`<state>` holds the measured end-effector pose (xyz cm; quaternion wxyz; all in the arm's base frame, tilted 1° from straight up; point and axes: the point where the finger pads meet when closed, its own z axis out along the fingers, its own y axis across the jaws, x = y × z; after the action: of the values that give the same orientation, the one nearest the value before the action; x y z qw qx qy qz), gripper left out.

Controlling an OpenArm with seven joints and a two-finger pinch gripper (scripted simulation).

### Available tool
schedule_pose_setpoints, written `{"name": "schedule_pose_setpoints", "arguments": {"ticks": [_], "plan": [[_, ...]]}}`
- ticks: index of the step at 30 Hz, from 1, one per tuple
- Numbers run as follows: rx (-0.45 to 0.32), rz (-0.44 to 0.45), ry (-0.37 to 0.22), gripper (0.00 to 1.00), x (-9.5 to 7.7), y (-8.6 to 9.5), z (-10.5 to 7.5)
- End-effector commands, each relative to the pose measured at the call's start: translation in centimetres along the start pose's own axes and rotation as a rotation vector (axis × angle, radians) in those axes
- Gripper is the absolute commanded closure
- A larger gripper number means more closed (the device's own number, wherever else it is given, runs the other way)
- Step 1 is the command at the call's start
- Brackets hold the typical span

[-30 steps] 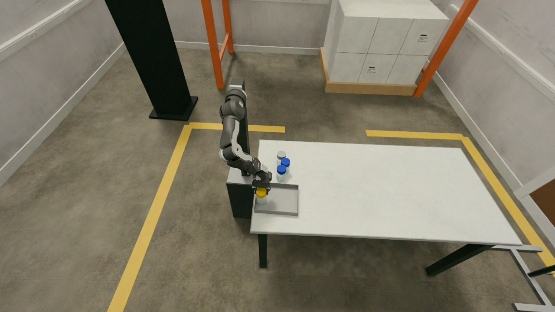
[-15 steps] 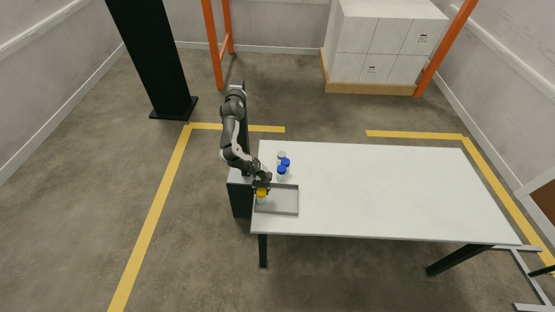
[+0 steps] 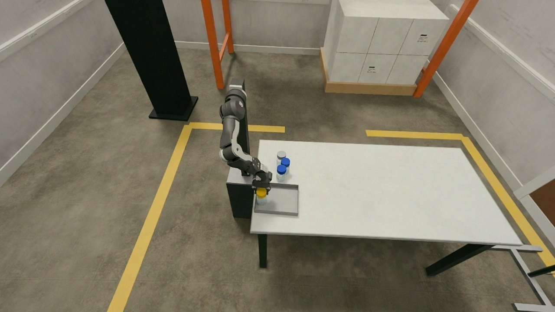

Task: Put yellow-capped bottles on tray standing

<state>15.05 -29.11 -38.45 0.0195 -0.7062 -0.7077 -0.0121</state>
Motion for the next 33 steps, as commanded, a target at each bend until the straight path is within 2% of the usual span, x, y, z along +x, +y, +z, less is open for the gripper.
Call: {"name": "schedule_pose_setpoints", "arguments": {"ticks": [1,7,8,33], "plan": [[-0.007,0.003,-0.002,1.00,-0.03,0.16,-0.01],[-0.007,0.003,-0.002,1.00,-0.03,0.16,-0.01],[-0.003,0.000,0.000,0.48,-0.02,0.08,-0.05],[-0.003,0.000,0.000,0.48,-0.02,0.08,-0.05]]}}
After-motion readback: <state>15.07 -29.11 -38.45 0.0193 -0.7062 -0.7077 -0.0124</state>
